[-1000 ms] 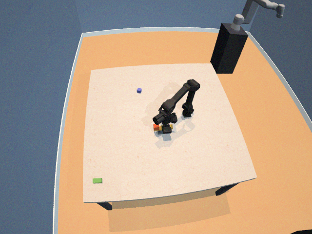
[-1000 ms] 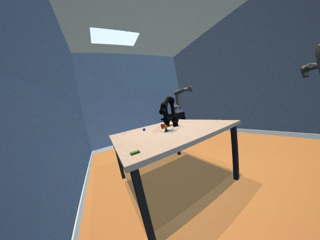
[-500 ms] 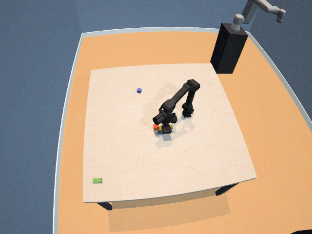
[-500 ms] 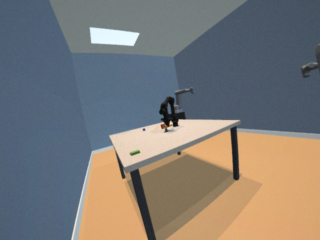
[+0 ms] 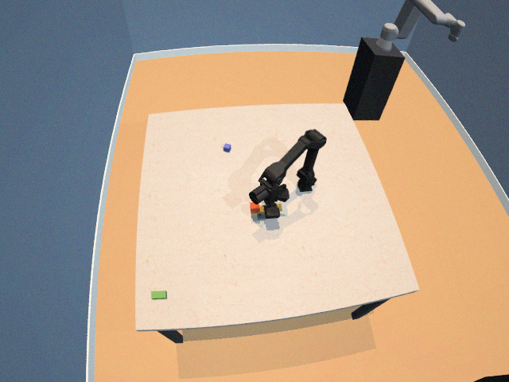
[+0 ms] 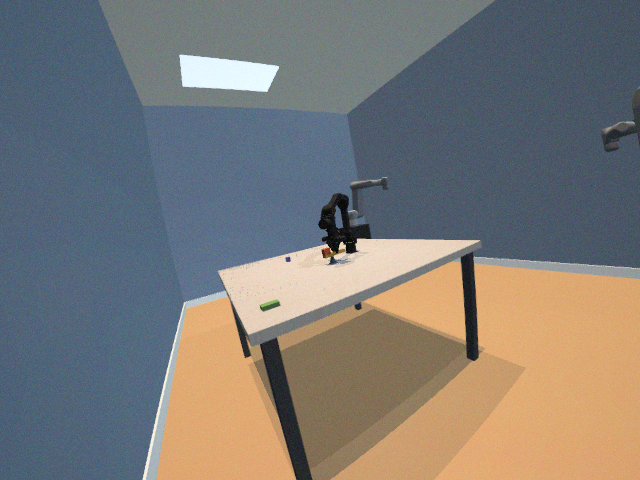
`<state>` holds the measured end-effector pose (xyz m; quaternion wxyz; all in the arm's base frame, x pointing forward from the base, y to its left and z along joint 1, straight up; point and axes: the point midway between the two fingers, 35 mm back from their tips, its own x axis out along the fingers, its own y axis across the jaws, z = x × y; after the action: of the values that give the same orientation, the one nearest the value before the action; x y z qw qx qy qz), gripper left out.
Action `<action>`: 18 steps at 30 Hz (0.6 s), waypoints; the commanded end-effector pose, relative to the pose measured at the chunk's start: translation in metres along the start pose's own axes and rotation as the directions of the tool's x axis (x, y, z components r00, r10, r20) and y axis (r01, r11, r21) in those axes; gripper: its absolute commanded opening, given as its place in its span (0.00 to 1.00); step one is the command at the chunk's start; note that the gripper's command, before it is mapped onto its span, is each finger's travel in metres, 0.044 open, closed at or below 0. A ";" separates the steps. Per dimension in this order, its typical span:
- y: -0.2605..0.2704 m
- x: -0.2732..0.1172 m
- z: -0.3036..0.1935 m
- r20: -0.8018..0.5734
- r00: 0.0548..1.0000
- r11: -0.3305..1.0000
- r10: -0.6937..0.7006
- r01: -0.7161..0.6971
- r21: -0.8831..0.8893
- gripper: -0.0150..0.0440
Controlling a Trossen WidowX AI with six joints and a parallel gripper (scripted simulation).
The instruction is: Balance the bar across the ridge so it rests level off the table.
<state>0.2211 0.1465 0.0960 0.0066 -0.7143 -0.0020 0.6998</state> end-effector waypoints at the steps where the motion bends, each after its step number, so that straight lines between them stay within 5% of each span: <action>1: 0.000 0.001 0.000 0.001 1.000 1.000 -0.001 0.001 -0.004 0.25; 18: 0.000 0.003 0.000 0.001 1.000 1.000 -0.001 0.001 -0.004 0.25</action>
<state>0.2212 0.1465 0.0946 0.0066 -0.7144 -0.0020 0.6997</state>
